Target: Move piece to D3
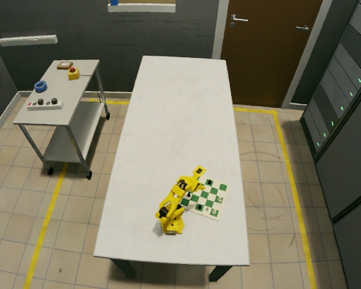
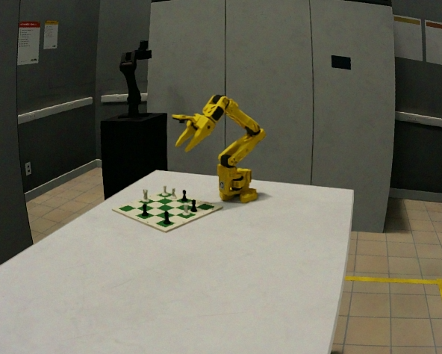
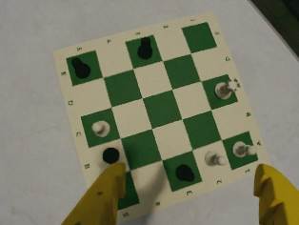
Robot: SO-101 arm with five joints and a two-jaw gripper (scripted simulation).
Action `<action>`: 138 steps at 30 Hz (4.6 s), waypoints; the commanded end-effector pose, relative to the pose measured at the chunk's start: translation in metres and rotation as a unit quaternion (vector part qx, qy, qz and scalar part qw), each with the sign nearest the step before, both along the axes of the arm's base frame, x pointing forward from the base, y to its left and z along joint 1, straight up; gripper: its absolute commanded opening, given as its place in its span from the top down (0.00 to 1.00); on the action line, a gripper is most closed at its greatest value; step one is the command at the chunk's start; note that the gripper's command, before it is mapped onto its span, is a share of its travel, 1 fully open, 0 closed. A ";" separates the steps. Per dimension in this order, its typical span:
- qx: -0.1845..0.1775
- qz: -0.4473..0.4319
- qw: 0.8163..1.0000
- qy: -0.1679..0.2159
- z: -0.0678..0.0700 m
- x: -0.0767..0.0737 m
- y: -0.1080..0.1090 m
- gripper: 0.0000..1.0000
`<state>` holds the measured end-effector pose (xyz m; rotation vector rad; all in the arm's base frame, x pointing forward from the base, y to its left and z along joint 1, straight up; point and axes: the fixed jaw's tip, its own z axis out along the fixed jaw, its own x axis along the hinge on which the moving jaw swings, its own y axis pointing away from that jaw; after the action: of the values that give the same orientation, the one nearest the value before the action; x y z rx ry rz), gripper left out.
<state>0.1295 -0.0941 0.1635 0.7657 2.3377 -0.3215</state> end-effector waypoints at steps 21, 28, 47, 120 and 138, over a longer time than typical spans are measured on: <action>0.104 0.048 0.984 0.137 -0.036 0.100 -0.042 0.96; 0.115 0.054 0.980 0.156 -0.053 0.112 -0.045 0.99; 0.117 0.055 0.979 0.158 -0.056 0.113 -0.045 1.00; 0.121 0.060 0.977 0.167 -0.135 0.114 -0.043 1.00; 0.121 0.061 0.977 0.167 -0.138 0.110 -0.040 1.00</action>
<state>0.2396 -0.1376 0.0237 0.7320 2.7697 -0.1200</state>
